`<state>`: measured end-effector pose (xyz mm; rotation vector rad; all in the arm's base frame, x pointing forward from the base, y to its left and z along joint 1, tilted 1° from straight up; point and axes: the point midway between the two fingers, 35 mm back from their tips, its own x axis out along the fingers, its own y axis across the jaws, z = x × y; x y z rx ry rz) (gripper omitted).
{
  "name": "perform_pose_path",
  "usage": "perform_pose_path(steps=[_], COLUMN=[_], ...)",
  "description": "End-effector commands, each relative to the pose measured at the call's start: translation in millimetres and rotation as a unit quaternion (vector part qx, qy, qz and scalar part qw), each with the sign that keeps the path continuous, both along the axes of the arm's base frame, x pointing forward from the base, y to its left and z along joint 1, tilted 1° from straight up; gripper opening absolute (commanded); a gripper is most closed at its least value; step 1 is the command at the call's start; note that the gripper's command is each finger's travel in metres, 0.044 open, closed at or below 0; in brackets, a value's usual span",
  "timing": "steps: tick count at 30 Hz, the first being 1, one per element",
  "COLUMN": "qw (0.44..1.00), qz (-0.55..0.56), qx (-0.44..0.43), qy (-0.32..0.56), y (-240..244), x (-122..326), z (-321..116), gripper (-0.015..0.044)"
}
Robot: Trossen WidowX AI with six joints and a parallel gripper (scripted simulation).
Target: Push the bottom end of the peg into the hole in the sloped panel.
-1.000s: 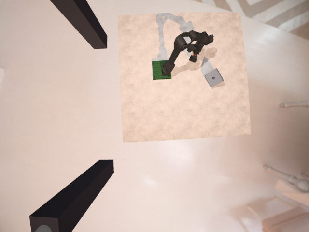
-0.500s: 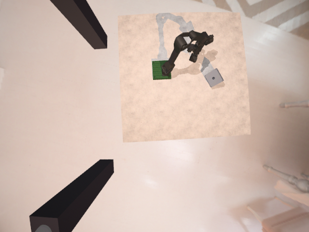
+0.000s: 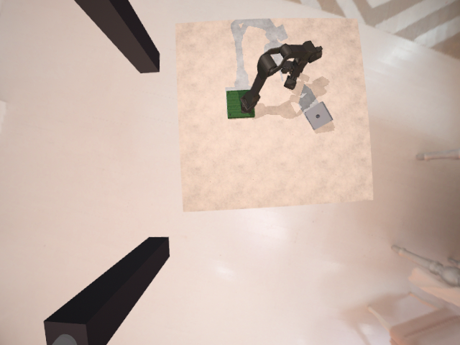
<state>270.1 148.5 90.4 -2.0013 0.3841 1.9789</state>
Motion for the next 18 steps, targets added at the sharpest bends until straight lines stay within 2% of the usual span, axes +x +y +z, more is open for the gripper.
perform_pose_path(steps=[1,7,18], qw=[1.000,1.000,1.000], qz=[0.003,0.004,-0.022], qx=[0.005,0.006,0.017], qy=[-0.005,-0.004,-0.004], y=[0,-3,-9], x=[1,-2,3], z=[20,41,42], gripper=[0.0000,0.0000,0.0000])
